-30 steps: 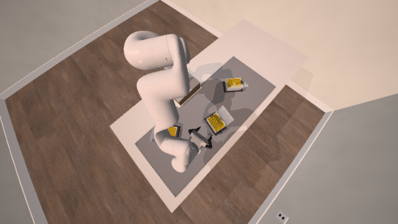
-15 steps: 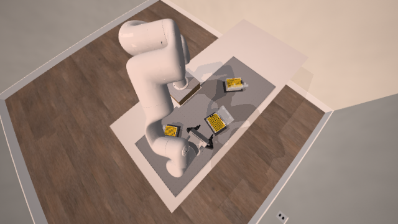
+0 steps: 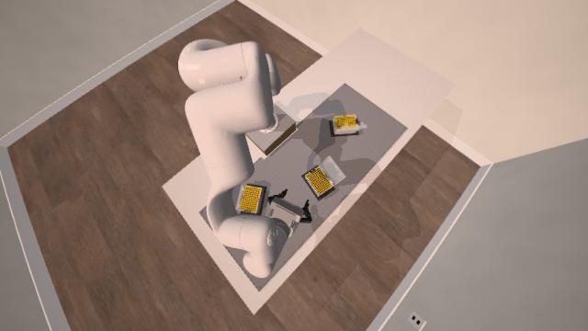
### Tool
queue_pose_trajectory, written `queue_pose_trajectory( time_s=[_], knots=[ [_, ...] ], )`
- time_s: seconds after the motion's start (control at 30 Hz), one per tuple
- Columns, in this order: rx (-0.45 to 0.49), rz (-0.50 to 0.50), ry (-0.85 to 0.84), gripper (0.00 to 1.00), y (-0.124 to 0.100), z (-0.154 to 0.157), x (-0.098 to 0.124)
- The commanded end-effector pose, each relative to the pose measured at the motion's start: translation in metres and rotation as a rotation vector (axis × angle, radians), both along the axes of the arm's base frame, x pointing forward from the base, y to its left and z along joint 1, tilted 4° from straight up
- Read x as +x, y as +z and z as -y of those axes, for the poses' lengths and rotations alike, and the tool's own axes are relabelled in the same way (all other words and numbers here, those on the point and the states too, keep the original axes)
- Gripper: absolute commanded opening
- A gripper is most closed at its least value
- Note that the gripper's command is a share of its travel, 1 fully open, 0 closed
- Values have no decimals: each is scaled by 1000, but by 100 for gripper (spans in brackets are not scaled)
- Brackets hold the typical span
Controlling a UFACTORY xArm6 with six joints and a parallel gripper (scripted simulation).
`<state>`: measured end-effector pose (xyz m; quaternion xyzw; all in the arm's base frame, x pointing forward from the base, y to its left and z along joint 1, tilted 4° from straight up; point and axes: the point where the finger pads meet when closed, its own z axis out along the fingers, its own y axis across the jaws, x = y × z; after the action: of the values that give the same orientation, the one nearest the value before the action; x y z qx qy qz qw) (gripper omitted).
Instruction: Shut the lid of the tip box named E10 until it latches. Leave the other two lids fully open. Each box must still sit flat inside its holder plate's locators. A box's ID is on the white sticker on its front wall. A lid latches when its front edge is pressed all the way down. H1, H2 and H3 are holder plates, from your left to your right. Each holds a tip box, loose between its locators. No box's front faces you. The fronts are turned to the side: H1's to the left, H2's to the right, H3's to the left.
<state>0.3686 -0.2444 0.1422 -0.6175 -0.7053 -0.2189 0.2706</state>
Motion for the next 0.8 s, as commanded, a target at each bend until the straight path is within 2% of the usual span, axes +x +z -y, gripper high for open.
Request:
queue_pose_trajectory(
  time_s=[0.0, 0.47, 0.53, 0.63, 0.77],
  knots=[
    [10, -11, 116, 100, 3, 13, -5],
    [17, -45, 581, 100, 8, 76, -36],
    [17, -45, 581, 100, 8, 76, -36],
    [18, -52, 681, 100, 9, 89, -43],
    [20, -62, 814, 100, 9, 90, -44]
  ],
)
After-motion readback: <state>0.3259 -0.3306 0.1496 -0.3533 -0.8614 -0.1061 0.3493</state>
